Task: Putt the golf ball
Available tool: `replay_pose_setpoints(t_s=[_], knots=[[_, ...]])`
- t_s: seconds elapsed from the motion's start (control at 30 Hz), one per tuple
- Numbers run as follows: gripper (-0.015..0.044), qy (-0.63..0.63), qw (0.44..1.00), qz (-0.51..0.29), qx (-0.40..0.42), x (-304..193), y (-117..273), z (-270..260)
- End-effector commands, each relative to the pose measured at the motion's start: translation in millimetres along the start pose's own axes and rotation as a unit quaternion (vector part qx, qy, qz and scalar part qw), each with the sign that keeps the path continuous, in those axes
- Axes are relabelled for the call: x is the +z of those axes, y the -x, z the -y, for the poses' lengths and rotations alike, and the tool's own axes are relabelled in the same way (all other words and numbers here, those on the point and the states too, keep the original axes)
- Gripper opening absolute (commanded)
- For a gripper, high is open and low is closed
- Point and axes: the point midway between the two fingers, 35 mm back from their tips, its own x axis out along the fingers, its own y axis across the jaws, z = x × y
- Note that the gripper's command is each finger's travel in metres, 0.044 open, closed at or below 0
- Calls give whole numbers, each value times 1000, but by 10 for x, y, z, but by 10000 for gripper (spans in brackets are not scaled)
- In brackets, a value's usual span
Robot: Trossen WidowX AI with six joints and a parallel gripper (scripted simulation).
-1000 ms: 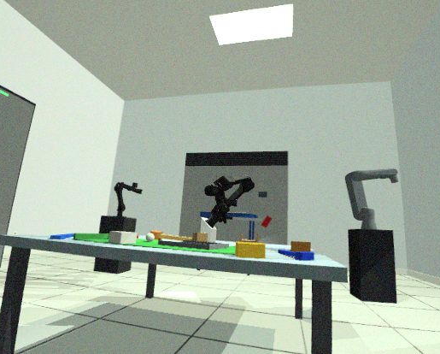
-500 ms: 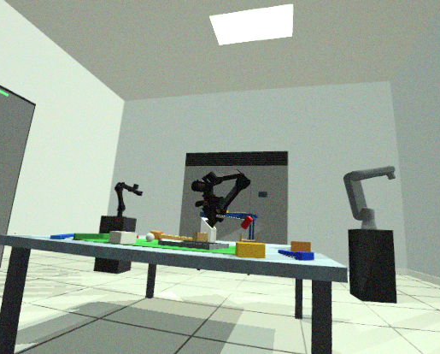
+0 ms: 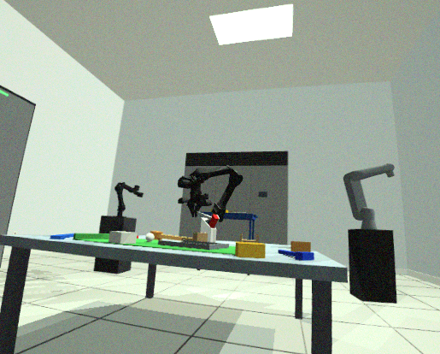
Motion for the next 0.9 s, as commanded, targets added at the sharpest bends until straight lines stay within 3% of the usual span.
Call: replay_pose_setpoints(t_s=[0.0, 0.87], knots=[[0, -61, 998, -5, -6, -169, 38, 197], [0, -395, 918, -26, -29, -1406, 136, 942]])
